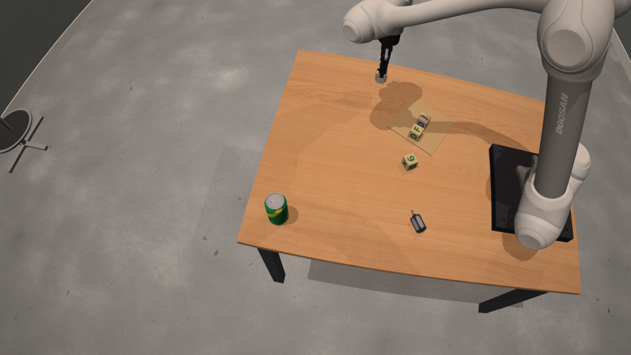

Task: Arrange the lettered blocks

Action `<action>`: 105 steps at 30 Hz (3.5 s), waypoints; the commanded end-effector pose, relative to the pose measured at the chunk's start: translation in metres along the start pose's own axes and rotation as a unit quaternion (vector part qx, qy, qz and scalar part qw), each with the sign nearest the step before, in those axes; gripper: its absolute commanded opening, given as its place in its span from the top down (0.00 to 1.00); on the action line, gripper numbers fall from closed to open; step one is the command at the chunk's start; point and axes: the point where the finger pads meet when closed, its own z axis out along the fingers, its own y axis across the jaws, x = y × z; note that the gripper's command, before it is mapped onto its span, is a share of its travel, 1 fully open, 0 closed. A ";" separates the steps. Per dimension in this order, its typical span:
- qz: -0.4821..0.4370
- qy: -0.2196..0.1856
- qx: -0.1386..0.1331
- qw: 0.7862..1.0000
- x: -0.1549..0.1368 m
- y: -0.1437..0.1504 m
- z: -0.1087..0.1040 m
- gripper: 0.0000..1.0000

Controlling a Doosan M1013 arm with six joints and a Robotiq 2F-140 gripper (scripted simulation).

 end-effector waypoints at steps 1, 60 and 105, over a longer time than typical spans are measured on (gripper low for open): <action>0.000 0.001 0.000 1.000 0.000 0.000 -0.003 0.69; 0.735 0.001 0.000 0.678 -0.178 -0.035 -0.010 0.69; 0.838 0.001 0.001 0.545 -0.213 -0.048 0.039 0.69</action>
